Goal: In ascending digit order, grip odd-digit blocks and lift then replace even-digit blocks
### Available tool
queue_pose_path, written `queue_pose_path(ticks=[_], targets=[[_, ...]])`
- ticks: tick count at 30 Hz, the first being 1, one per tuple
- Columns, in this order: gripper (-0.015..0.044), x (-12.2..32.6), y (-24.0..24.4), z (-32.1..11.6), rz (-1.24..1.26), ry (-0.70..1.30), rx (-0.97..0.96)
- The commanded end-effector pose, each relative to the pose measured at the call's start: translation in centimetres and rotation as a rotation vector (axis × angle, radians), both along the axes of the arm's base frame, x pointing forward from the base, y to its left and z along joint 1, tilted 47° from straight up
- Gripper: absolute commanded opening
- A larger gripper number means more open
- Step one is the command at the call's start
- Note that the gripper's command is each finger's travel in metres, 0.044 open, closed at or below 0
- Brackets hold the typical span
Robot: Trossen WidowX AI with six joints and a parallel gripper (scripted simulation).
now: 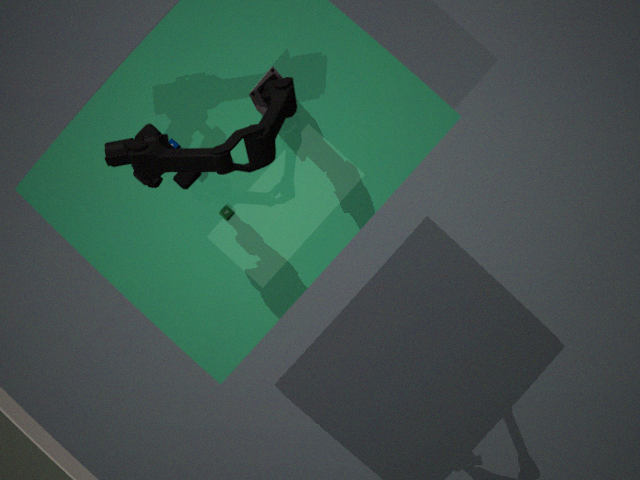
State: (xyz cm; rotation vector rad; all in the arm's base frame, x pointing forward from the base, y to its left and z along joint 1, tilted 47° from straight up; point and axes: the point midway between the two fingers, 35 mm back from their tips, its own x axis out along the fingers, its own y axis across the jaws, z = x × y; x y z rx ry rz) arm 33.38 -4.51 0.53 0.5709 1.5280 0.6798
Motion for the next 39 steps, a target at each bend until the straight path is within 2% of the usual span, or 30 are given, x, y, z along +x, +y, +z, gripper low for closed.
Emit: queue_pose_path(ticks=[1, 23, 32, 37, 39], targets=[[0.04, -0.6, -0.3, -1.2, 0.029, -0.003, 0.006], [0.04, -0.7, -0.3, -1.1, 0.029, -0.003, 0.006], [0.04, -8.9, 1.0, 1.2, 0.029, 0.004, 0.007], [0.04, -9.6, 1.3, 1.2, 0.029, 0.004, 0.007], [0.04, -9.5, 2.9, -0.4, 0.029, 0.003, 0.005]])
